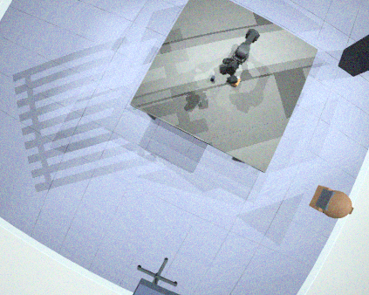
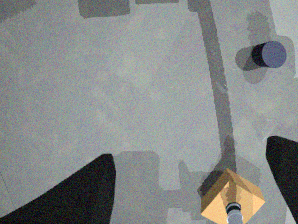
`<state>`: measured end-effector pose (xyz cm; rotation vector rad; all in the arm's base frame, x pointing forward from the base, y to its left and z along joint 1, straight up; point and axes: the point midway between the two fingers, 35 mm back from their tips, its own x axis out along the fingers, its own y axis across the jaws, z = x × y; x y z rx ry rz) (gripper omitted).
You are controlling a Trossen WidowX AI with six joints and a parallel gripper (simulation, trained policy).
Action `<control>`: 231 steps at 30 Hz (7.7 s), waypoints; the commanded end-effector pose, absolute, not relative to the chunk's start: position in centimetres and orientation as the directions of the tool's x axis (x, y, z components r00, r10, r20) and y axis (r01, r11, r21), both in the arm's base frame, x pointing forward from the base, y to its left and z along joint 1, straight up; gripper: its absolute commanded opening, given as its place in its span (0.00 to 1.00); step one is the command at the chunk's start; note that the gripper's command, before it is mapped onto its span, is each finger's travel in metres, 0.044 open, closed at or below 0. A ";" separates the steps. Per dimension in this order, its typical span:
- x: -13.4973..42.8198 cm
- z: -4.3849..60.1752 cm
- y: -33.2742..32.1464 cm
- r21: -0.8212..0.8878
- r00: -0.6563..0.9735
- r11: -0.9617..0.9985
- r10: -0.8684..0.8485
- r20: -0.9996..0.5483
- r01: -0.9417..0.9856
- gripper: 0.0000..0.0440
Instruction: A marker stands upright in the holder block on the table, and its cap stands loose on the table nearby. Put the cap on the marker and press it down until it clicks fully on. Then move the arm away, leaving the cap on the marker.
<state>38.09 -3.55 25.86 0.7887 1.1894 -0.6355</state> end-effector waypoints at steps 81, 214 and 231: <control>34.9 7.1 -12.2 -0.115 -0.177 0.529 0.067 -0.982 0.841 0.33; 26.5 8.7 5.7 -0.087 -0.171 0.901 -0.014 -0.985 0.426 0.13; 26.9 8.1 5.3 -0.078 -0.133 0.927 -0.031 -0.991 0.366 0.20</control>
